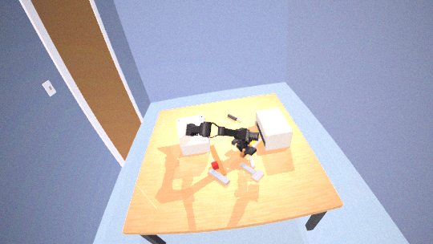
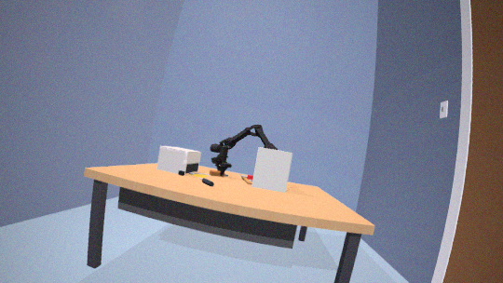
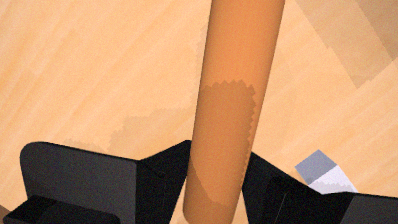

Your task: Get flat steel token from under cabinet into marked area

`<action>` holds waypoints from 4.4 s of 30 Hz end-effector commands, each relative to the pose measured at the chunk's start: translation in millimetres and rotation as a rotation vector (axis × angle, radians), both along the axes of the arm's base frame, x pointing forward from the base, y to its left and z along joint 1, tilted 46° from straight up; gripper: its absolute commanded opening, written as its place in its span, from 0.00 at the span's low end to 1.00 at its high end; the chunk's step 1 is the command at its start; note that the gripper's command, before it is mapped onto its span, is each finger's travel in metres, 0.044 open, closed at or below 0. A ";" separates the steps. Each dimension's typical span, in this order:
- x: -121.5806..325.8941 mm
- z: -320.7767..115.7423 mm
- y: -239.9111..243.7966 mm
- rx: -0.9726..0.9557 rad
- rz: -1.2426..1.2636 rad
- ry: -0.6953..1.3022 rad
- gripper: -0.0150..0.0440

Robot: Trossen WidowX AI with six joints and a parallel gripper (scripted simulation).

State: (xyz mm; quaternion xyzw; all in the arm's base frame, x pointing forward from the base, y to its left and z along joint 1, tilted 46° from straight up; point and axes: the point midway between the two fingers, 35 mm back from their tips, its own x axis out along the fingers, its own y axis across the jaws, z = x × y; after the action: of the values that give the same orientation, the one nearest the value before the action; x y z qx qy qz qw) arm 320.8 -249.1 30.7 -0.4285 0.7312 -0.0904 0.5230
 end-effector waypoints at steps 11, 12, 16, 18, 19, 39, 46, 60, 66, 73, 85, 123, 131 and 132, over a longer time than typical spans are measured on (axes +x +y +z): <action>13.0 -8.0 5.9 0.003 0.002 -0.005 0.25; 12.5 -8.6 6.3 0.003 0.002 -0.005 0.25; 10.2 -11.3 8.7 0.003 0.002 -0.005 0.25; 8.7 -13.0 10.3 0.003 0.002 -0.005 0.25; 8.0 -13.8 11.0 0.003 0.002 -0.005 0.25; 2.0 -20.3 17.8 0.003 0.002 -0.005 0.25; 0.1 -19.1 16.7 0.003 0.002 -0.005 0.25; -15.4 -8.7 8.8 0.003 0.002 -0.004 0.25; -22.3 -4.4 5.5 0.003 0.002 -0.004 0.25; -30.4 0.6 1.6 0.003 0.002 -0.003 0.25; -44.2 9.3 -5.2 0.002 0.002 -0.003 0.25; -79.5 34.7 -23.4 -0.004 0.000 -0.003 0.25; -87.1 39.8 -25.8 -0.002 0.000 -0.003 0.25; -88.1 40.4 -26.1 -0.002 0.000 -0.003 0.25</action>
State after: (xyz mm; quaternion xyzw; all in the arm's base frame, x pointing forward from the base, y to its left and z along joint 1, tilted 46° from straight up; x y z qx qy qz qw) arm 236.7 -275.1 68.6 -0.4280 0.7306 -0.0936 0.5238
